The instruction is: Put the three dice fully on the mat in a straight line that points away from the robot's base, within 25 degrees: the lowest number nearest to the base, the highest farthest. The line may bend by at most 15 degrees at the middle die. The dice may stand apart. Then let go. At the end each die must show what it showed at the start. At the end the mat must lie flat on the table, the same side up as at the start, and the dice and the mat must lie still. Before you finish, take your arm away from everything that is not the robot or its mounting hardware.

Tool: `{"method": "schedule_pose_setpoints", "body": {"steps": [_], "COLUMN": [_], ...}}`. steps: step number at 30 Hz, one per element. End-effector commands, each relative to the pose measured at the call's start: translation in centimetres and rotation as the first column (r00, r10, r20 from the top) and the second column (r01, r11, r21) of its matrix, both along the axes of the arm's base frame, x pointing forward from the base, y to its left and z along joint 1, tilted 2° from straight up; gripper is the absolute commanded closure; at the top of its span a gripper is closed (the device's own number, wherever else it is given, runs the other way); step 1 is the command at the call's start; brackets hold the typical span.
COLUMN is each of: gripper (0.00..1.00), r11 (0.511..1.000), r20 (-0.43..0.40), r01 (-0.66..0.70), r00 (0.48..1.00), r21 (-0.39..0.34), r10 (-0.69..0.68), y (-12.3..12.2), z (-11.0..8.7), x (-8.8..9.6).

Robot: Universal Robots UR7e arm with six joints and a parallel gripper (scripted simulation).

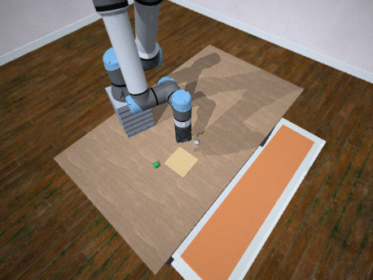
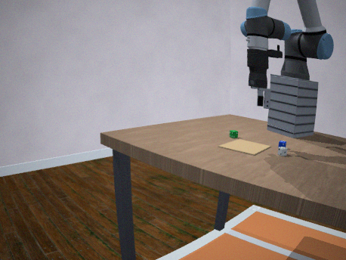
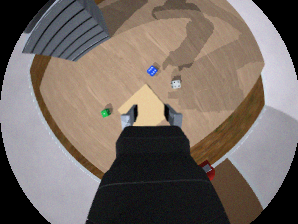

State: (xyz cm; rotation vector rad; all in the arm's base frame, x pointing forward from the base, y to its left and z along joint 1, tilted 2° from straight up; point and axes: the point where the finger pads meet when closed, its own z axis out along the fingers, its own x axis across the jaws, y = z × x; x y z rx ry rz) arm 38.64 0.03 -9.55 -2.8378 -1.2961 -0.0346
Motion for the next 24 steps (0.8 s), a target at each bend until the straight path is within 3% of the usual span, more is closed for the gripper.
{"method": "schedule_pose_setpoints", "body": {"steps": [1, 10, 24], "gripper": [0.0, 0.0, 0.0], "r11": [0.994, 0.974, 0.963], "r20": [0.0, 0.005, 0.007], "r01": [-0.111, -0.227, -0.27], "r00": [0.994, 0.974, 0.963], "r21": [0.0, -0.001, -0.001], "r10": [0.111, 0.227, 0.27], "y": [-6.1, -13.0, -15.3], "z": [-0.5, -1.0, -1.1], "x": [-2.3, -5.9, -7.6]}}
